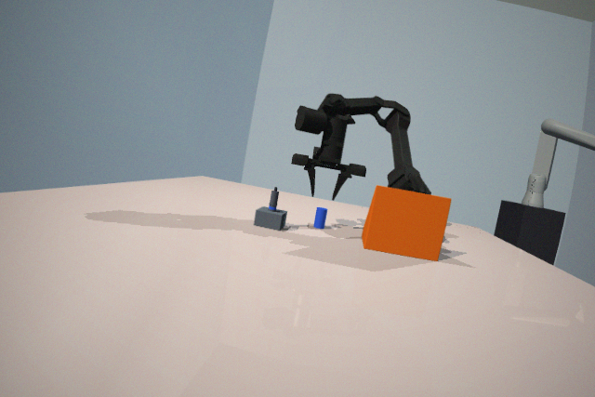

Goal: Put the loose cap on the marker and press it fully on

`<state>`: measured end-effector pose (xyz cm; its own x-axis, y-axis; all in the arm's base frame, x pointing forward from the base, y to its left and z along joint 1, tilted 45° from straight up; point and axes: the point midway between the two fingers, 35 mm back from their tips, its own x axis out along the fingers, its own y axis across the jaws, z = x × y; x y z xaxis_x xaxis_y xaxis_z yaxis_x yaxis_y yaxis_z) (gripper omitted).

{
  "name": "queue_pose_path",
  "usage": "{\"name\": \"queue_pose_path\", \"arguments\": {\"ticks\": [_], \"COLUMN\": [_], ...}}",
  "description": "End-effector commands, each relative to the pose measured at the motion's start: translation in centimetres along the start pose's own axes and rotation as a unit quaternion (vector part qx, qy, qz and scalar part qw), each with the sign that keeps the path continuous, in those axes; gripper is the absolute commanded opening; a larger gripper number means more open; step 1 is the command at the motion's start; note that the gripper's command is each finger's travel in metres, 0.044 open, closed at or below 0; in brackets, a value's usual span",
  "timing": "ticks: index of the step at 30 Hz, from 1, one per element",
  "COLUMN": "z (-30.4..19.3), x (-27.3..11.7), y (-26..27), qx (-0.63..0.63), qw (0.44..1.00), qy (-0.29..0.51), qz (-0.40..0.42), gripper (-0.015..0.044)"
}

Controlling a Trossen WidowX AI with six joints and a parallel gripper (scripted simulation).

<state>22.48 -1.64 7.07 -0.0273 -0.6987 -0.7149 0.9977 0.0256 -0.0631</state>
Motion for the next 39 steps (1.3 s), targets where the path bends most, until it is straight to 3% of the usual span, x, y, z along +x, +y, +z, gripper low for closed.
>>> {"name": "queue_pose_path", "arguments": {"ticks": [1, 37, 39], "z": [0.0, 0.1, 0.0], "x": [1.0, 6.3, 6.3], "y": [-0.2, -0.3, -0.3], "qx": [-0.004, -0.003, -0.003], "qw": [1.000, 1.000, 1.000], "qy": [-0.003, -0.004, -0.004], "qz": [-0.002, -0.002, -0.002], "gripper": [0.0243, 0.0243, 0.0190]}}
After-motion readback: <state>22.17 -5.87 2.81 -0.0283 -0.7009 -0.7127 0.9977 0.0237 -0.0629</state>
